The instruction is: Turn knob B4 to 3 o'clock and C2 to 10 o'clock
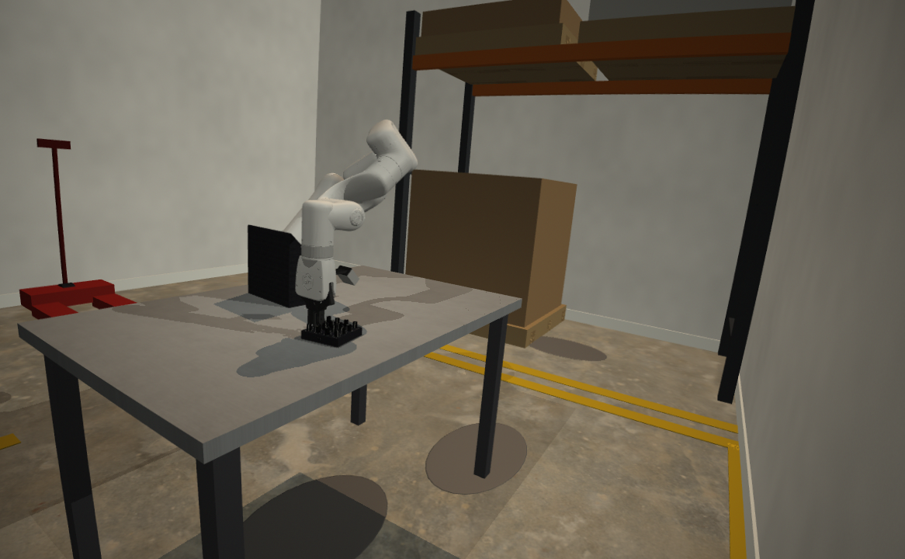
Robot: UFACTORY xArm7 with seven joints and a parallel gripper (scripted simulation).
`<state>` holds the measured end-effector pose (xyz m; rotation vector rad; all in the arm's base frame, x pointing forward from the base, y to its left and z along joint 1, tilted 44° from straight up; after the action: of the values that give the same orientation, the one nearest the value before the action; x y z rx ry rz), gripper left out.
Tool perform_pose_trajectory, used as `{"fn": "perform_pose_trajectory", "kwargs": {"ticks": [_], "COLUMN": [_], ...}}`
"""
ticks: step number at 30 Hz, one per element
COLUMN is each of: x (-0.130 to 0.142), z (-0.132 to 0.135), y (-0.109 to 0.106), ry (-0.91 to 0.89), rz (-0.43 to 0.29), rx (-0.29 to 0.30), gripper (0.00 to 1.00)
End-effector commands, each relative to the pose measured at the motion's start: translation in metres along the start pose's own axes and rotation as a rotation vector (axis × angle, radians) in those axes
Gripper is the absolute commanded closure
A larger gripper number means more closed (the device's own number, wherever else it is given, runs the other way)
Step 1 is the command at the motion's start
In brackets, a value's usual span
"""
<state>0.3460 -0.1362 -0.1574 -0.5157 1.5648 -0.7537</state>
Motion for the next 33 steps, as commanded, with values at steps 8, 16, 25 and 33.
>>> {"fn": "perform_pose_trajectory", "kwargs": {"ticks": [8, 16, 25, 33], "x": [0.001, 0.001, 0.001, 0.001], "z": [0.001, 0.001, 0.001, 0.001], "y": [-0.002, -0.002, -0.003, -0.017], "ry": [0.001, 0.001, 0.001, 0.001], "rz": [-0.003, -0.003, -0.003, -0.003], "rx": [0.003, 0.003, 0.003, 0.003], "gripper": [0.81, 0.81, 0.81, 0.81]}}
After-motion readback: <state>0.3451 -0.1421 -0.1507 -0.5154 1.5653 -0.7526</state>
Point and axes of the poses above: the point where the finger pads meet when closed, its own y axis out along the fingers, its own z axis across the jaws, x = y × z, the point moved 5 cm from there along -y, back along the fingers, and after that the axes turned 6 degrees about y, right-handed, at the moved point
